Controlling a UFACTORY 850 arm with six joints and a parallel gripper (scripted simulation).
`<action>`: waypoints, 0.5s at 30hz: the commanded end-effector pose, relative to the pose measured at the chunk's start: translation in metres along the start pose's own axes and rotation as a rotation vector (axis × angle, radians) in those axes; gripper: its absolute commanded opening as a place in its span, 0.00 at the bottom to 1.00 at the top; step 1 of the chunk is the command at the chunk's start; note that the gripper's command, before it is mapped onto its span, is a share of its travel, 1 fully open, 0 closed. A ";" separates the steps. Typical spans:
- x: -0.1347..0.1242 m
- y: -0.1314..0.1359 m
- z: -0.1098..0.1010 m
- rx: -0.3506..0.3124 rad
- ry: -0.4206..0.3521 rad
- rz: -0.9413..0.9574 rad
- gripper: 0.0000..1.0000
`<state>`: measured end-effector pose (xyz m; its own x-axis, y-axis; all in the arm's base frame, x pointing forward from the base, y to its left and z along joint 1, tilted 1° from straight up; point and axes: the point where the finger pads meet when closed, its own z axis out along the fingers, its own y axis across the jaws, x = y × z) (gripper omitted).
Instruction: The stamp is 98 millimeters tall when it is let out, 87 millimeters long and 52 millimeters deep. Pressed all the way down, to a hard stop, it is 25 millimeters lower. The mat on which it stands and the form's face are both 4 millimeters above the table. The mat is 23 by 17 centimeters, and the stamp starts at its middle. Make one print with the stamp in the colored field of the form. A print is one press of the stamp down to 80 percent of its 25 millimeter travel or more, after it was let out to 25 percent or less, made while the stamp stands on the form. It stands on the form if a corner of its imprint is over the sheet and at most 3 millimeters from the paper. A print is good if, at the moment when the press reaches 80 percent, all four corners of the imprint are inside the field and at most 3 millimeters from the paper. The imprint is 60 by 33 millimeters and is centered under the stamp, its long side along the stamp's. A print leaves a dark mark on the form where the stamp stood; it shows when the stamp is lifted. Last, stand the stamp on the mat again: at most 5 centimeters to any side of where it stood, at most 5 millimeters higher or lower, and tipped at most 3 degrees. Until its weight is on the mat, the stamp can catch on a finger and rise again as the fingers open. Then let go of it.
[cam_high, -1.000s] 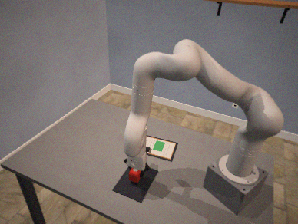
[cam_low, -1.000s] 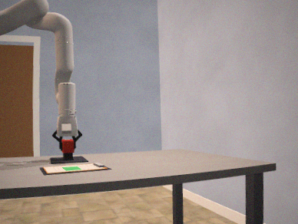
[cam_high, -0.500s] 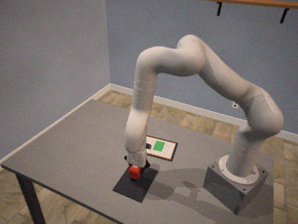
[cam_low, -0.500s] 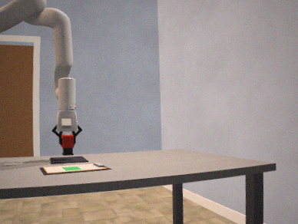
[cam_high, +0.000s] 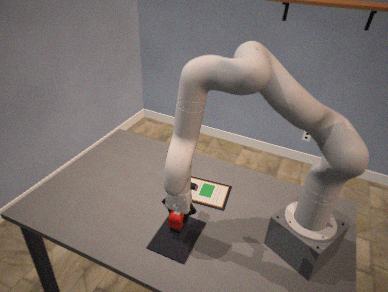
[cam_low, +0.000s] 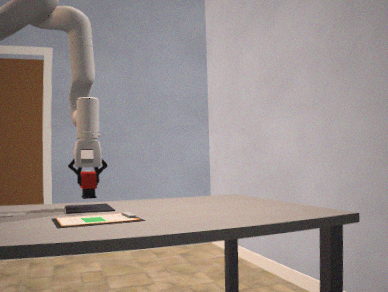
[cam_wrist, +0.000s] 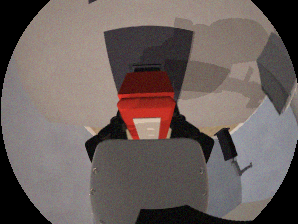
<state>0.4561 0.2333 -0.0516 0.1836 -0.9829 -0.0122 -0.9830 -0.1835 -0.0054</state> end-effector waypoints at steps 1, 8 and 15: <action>0.025 -0.006 -0.001 0.002 0.000 -0.006 0.35; 0.137 -0.003 -0.001 0.001 0.006 -0.058 0.35; 0.228 0.014 -0.001 0.000 0.006 -0.071 0.35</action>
<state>0.4784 0.0624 -0.0541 0.2448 -0.9696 0.0056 -0.9696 -0.2448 -0.0005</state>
